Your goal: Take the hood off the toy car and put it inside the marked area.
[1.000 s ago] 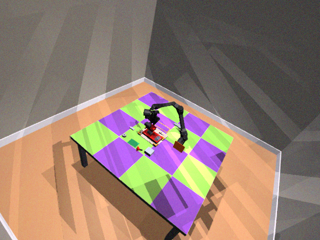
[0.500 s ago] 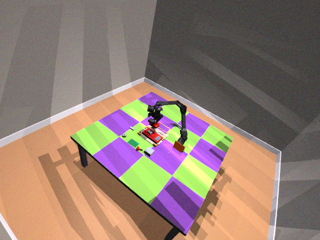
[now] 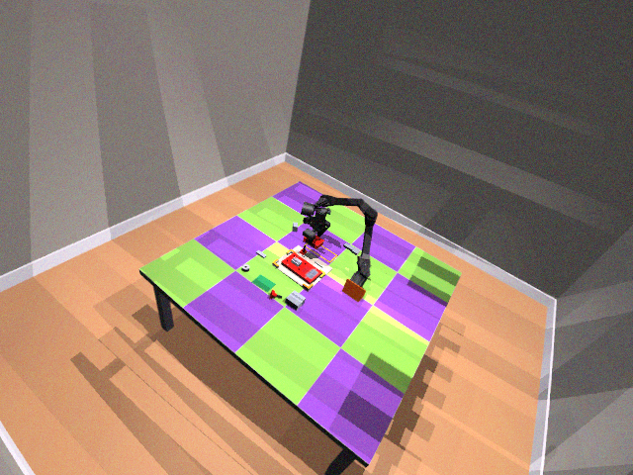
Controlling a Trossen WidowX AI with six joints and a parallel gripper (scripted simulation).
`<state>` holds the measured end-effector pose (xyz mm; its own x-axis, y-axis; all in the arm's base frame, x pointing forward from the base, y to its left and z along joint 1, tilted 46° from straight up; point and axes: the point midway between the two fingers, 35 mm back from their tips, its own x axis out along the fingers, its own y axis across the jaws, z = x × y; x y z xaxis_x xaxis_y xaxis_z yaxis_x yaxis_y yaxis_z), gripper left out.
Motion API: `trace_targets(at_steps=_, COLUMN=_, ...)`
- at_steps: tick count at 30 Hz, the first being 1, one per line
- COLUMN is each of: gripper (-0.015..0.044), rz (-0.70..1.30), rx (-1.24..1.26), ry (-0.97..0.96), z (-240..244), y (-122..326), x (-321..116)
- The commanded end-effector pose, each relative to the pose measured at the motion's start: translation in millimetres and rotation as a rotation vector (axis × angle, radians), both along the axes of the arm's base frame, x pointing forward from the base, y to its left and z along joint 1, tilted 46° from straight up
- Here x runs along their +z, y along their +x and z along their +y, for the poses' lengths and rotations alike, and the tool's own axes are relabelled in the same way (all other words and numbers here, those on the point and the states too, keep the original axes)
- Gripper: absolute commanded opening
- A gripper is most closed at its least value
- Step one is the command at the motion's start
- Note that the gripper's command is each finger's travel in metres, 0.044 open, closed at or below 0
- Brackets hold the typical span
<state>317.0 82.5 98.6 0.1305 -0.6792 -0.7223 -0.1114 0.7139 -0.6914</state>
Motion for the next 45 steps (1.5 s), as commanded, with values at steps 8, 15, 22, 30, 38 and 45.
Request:
trace_targets(at_steps=8, gripper=0.0000, rz=-0.006, rx=0.006, ry=-0.013, z=-33.3, y=-6.6, x=33.6)
trace_targets(at_steps=15, gripper=0.0000, rz=-0.007, rx=0.004, ry=-0.022, z=-53.8, y=-13.4, x=51.4)
trace_targets(at_steps=22, gripper=0.0000, rz=-0.007, rx=0.004, ry=-0.023, z=-56.7, y=-13.7, x=51.6)
trace_targets(at_steps=30, gripper=0.0000, rz=-0.007, rx=0.004, ry=-0.022, z=-60.4, y=-12.2, x=47.5)
trace_targets(at_steps=38, gripper=0.0000, rz=-0.007, rx=0.005, ry=-0.021, z=-64.1, y=-10.9, x=43.4)
trace_targets(at_steps=45, gripper=0.0000, rz=-0.007, rx=0.005, ry=-0.021, z=-67.4, y=-9.8, x=39.8)
